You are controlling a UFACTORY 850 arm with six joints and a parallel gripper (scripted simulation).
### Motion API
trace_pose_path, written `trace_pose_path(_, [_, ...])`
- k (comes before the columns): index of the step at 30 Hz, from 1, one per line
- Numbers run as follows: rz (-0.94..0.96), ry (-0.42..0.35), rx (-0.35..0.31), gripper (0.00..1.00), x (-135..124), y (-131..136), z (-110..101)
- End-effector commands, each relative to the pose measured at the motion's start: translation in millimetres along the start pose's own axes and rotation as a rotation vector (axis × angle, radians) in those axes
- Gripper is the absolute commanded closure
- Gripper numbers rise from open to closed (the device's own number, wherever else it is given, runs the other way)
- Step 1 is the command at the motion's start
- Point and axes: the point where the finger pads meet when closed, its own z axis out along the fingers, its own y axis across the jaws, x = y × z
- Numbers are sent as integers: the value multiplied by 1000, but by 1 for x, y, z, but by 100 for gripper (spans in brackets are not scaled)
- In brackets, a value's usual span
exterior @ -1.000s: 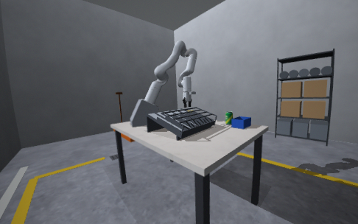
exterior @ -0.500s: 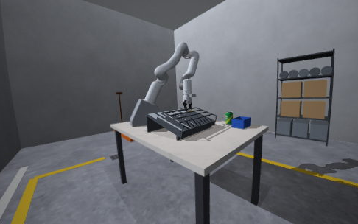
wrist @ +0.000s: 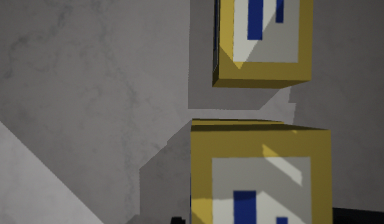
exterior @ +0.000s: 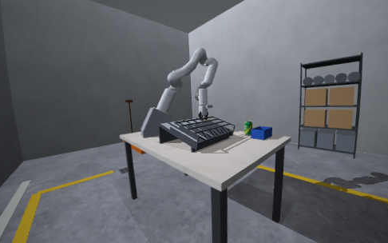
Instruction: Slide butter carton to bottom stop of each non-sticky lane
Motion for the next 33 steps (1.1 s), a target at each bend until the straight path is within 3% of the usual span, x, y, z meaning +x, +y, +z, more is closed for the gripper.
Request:
trace_pose_path(1, [0,9,1,10,1,-1,19])
trace_pose_path(12, [0,9,1,10,1,-1,19])
trace_pose_path(13, [0,7,1,100,1,-1,18])
trace_pose_path(33, [0,7,1,100,1,-1,18])
